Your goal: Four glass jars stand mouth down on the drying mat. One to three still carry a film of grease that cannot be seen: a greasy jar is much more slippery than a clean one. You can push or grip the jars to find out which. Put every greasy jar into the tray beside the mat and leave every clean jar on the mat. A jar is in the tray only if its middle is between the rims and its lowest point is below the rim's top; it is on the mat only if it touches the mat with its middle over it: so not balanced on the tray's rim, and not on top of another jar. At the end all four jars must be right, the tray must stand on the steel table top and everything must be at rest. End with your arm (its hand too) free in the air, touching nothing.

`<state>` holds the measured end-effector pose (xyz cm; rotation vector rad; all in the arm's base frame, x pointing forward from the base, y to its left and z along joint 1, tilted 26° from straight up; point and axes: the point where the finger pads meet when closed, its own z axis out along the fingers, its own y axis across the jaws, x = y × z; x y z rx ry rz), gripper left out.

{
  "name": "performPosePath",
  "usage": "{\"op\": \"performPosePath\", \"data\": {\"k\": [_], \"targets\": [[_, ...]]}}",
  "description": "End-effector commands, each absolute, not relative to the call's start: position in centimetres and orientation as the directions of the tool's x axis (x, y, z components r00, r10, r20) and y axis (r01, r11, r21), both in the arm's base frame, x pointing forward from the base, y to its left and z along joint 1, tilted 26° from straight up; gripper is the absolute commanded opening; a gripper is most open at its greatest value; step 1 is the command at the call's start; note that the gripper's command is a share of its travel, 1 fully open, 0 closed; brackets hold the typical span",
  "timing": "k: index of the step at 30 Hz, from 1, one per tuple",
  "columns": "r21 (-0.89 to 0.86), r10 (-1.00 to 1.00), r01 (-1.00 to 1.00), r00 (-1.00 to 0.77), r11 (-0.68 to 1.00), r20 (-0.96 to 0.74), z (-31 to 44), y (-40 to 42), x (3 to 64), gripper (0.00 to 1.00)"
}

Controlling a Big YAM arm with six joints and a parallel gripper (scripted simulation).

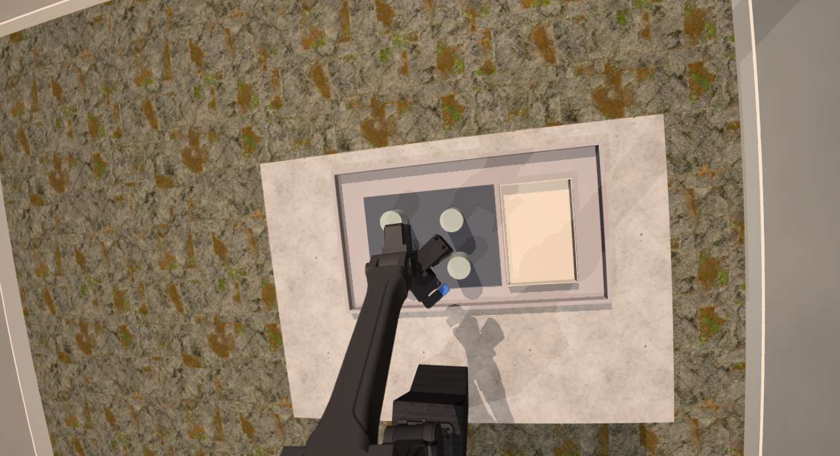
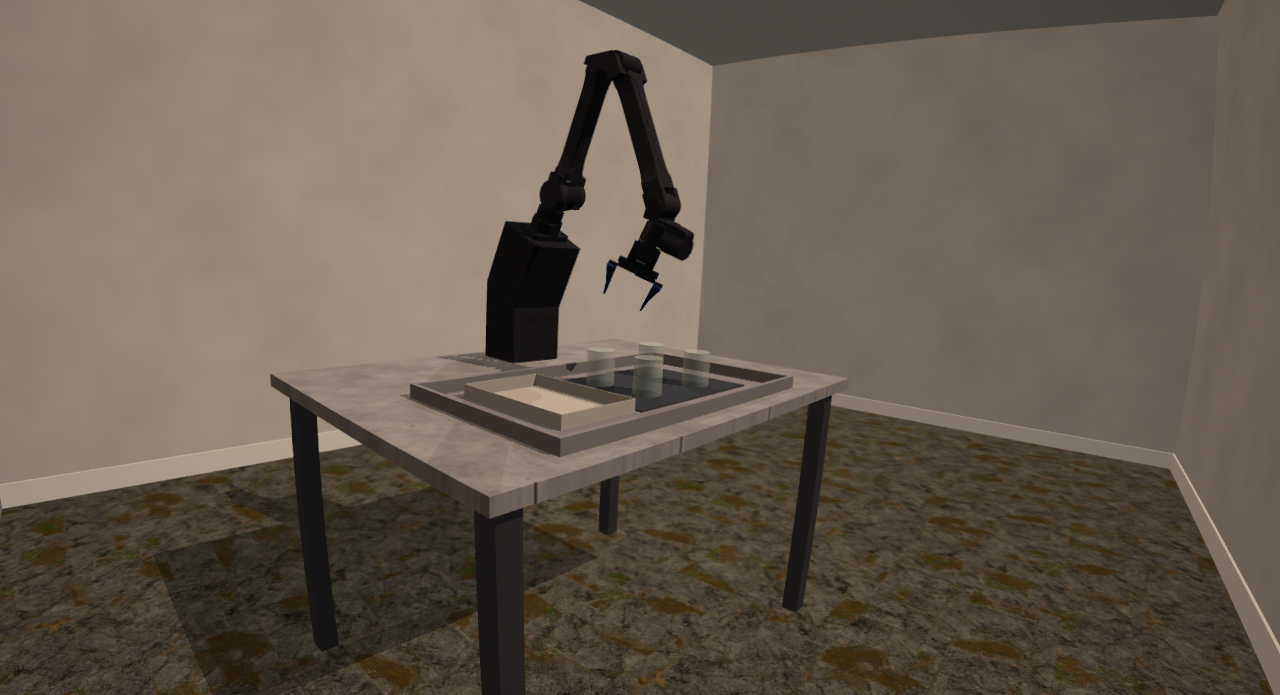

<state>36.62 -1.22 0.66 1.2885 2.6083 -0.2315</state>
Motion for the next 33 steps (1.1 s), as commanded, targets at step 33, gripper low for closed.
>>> {"op": "performPosePath", "data": {"k": [33], "targets": [[-0.039,0.383,0.415,-0.868,0.909,-0.317,2.45,-0.12,38.18,1.00]]}}
